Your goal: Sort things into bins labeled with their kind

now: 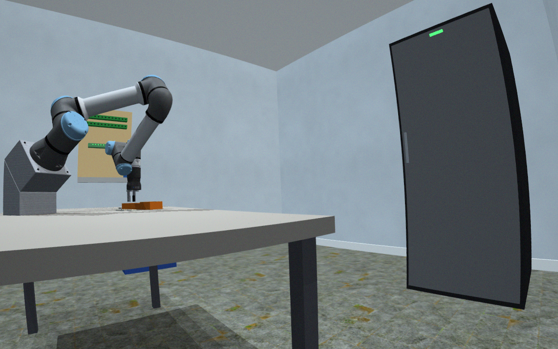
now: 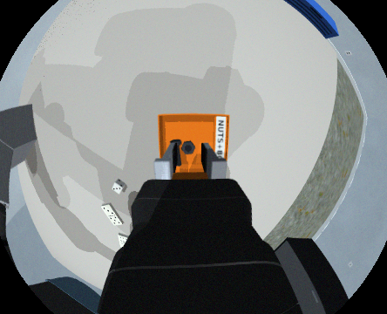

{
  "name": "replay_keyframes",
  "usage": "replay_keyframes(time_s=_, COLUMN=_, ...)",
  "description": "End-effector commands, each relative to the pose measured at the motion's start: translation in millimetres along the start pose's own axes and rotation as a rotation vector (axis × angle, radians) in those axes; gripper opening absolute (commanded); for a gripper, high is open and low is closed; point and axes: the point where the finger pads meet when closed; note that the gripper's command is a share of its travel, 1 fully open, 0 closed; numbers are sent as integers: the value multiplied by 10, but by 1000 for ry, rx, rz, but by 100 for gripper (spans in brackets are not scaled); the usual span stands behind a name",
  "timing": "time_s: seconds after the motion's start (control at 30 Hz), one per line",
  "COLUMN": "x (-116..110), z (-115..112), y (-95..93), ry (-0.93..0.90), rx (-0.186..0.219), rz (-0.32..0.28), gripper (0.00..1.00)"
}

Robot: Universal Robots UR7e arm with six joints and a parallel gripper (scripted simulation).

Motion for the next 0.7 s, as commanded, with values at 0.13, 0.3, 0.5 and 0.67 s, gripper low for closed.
replay_keyframes(time_s=0.13, x=-1, z=-18, y=113, ry=2, rx=2, rz=-1, gripper=62)
replay_keyframes(time_s=0.3, x=-1, z=-18, y=180, ry=2, rx=2, rz=-1, gripper=62)
replay_keyframes(time_s=0.5, x=-1, z=-13, y=246, ry=2, rx=1, rz=-1, gripper=62)
replay_keyframes(time_s=0.67, x=0, z=-6, y=236, ry=0, rx=2, rz=-1, gripper=62)
Point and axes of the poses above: the point where the finger pads meet when closed, its own y axis back along the fingers, its own z axis across the jaws, x = y × z, and after that the axes turned 15 degrees about -y, right-handed
